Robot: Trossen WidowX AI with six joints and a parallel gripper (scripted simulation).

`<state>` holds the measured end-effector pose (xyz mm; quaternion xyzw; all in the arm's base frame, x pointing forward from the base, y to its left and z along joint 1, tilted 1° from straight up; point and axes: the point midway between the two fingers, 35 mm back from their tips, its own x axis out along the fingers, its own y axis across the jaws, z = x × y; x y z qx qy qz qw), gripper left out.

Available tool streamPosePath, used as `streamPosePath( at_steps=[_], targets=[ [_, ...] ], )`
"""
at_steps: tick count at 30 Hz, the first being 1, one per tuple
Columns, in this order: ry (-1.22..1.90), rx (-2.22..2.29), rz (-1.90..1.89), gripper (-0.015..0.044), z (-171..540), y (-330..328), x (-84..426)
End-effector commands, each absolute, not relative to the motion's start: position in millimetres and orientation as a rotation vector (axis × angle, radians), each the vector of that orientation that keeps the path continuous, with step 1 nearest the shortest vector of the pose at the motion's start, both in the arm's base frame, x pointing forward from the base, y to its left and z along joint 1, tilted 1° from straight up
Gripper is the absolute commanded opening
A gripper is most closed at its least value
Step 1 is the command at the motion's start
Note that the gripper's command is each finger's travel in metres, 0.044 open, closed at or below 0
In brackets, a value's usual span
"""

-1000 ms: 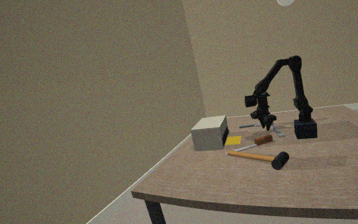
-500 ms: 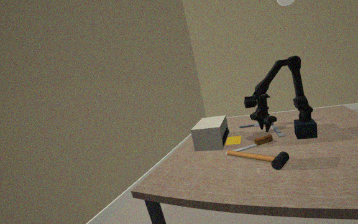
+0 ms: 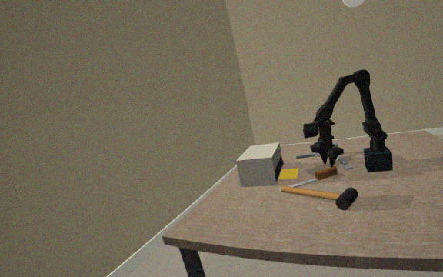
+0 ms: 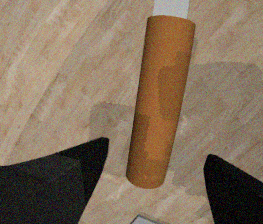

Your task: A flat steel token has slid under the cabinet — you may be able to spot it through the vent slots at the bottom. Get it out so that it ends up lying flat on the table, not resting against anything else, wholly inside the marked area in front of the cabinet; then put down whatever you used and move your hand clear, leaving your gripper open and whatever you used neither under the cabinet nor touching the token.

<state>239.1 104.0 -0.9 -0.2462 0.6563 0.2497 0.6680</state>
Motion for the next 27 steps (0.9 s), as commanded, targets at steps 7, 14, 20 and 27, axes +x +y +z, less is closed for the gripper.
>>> streamPosePath(
  at_steps=[7,14,20,27],
  targets=[
    [1.495,-0.560,0.571,0.0270,-19.8,103.2,235.9],
    [1.496,-0.560,0.571,0.0270,-31.2,103.3,235.8],
    [1.496,-0.560,0.571,0.0270,-40.9,103.2,235.4],
    [1.496,-0.560,0.571,0.0270,-49.6,103.0,234.7]
  ],
)
